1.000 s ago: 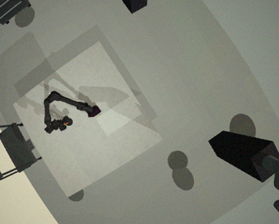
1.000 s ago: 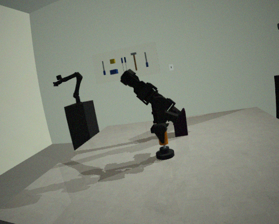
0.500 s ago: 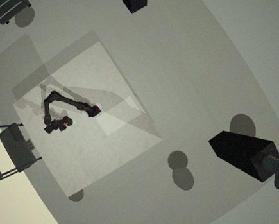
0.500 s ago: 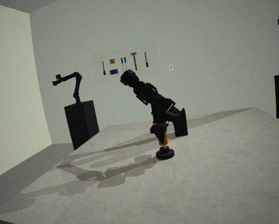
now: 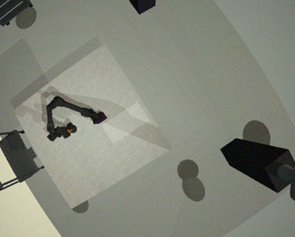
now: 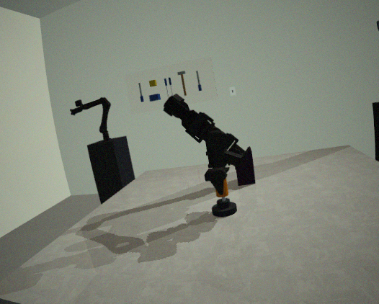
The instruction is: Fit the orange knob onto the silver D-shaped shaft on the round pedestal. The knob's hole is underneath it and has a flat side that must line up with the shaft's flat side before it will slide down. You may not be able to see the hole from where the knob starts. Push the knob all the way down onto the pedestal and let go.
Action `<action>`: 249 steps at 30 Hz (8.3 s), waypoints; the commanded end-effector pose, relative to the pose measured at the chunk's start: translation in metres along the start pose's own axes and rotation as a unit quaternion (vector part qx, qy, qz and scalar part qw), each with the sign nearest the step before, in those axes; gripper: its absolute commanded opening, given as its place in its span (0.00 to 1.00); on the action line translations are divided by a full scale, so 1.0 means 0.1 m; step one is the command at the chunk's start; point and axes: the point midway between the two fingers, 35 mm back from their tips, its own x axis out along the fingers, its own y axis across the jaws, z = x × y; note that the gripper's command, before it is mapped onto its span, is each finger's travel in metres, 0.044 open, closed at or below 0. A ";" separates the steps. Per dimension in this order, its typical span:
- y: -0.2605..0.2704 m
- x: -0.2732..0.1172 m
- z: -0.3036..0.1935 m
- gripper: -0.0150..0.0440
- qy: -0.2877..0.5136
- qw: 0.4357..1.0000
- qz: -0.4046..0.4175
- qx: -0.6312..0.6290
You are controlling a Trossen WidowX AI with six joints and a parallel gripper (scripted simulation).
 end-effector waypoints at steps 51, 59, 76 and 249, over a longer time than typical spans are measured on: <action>0.01 -0.03 -0.02 0.25 0.002 0.979 -0.004 -0.205; -0.02 -0.01 -0.01 0.25 0.002 0.979 -0.004 -0.205; 0.00 0.01 0.00 0.25 0.002 0.979 -0.004 -0.205; 0.00 0.00 -0.01 0.25 0.003 0.915 -0.003 -0.404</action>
